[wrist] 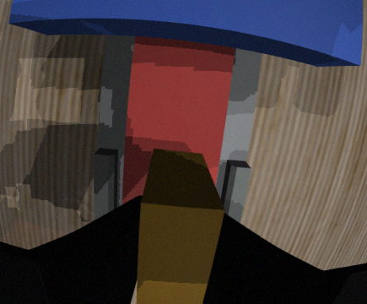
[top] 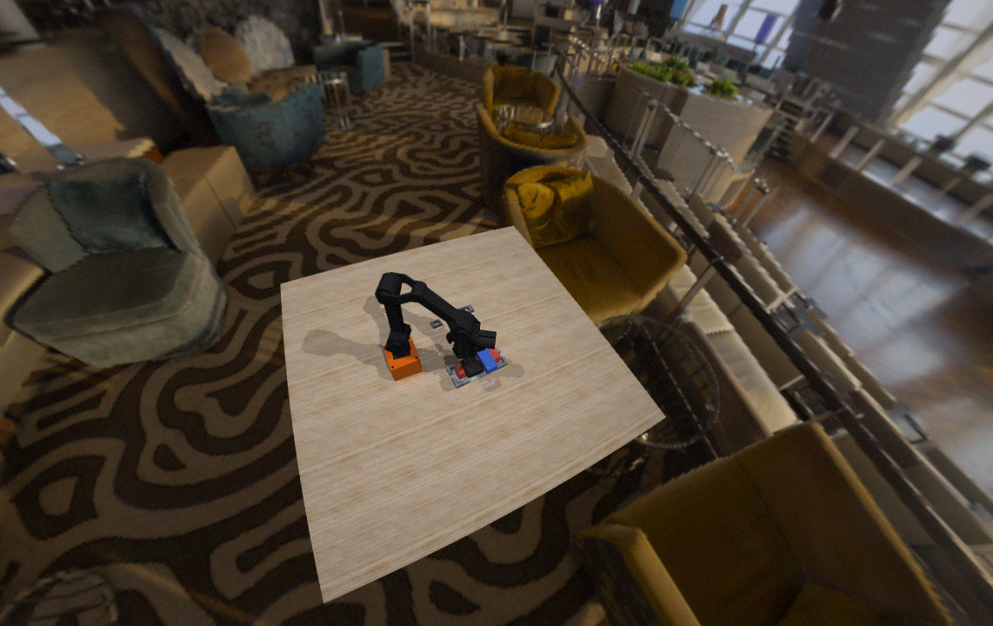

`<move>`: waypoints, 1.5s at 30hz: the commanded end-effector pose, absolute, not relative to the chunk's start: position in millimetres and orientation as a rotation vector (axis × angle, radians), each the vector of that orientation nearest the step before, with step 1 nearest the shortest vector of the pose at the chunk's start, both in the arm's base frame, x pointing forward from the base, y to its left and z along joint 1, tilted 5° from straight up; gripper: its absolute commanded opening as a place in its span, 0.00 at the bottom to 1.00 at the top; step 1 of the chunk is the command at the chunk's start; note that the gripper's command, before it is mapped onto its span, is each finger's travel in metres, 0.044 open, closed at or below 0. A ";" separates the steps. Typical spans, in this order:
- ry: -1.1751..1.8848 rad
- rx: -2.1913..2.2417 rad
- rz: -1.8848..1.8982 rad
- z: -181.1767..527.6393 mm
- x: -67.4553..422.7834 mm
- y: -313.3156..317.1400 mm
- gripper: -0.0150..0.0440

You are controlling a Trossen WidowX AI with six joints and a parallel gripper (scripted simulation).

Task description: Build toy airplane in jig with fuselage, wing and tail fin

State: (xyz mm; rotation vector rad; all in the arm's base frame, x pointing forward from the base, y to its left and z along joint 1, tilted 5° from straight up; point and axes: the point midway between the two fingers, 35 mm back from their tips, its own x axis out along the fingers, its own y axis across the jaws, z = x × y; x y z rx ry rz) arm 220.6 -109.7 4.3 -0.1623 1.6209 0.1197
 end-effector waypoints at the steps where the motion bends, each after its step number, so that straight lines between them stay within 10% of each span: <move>1: 1.628 -0.166 0.124 -3.2 218.7 -110.0 0.36; 19: 1.624 -0.161 0.121 -7.7 218.6 -109.8 0.25; 29: 1.624 -0.161 0.121 -7.7 218.6 -109.8 0.69; 45: 1.628 -0.166 0.125 82.6 224.2 -106.8 0.69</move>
